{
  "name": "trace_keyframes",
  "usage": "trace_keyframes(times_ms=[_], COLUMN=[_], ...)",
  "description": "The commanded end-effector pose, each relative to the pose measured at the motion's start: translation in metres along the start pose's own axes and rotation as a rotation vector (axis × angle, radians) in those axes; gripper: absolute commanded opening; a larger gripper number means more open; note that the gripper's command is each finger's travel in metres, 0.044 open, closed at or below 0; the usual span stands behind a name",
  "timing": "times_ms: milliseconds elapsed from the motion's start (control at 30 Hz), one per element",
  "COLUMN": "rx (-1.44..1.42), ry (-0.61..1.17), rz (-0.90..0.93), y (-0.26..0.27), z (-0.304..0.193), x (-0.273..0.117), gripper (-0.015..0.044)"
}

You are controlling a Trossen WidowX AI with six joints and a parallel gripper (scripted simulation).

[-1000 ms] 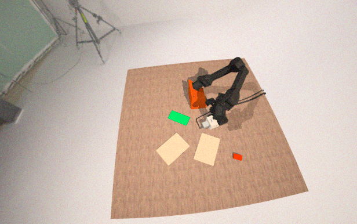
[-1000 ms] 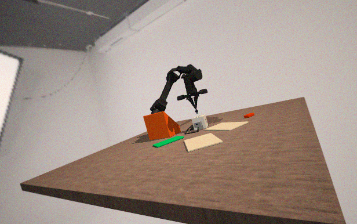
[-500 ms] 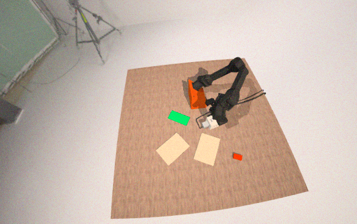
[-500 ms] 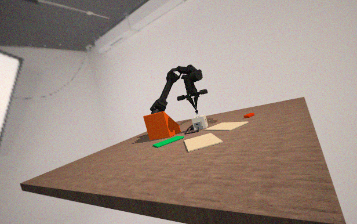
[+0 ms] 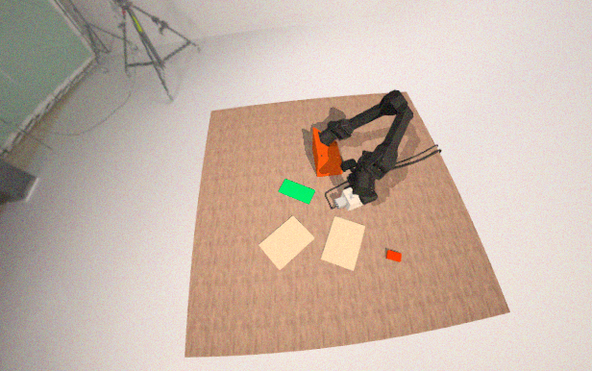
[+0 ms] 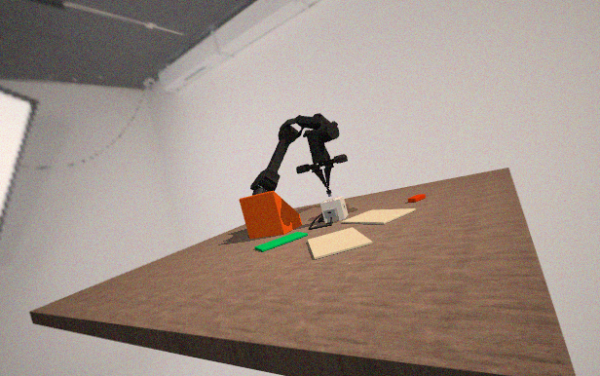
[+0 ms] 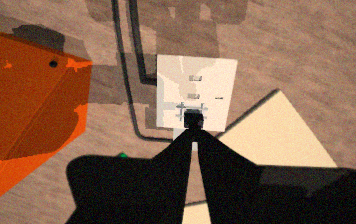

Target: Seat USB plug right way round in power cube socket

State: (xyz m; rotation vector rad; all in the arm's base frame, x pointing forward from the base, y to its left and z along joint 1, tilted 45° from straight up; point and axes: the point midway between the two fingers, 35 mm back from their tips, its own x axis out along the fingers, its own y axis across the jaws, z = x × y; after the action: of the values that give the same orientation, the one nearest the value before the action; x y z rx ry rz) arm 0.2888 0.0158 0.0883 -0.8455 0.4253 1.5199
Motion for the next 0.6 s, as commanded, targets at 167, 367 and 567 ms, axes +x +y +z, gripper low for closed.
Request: trace_keyframes(times_ms=[167, 367, 567], rx=[0.004, 0.006, 0.009], ry=[0.011, 0.014, 0.017], rz=[0.000, 0.000, 0.000], y=[0.0000, 0.0000, -0.0001], z=[-0.0008, -0.0012, -0.0016], x=[0.0005, 0.0012, 0.0019], gripper=[0.0000, 0.0000, 0.0000])
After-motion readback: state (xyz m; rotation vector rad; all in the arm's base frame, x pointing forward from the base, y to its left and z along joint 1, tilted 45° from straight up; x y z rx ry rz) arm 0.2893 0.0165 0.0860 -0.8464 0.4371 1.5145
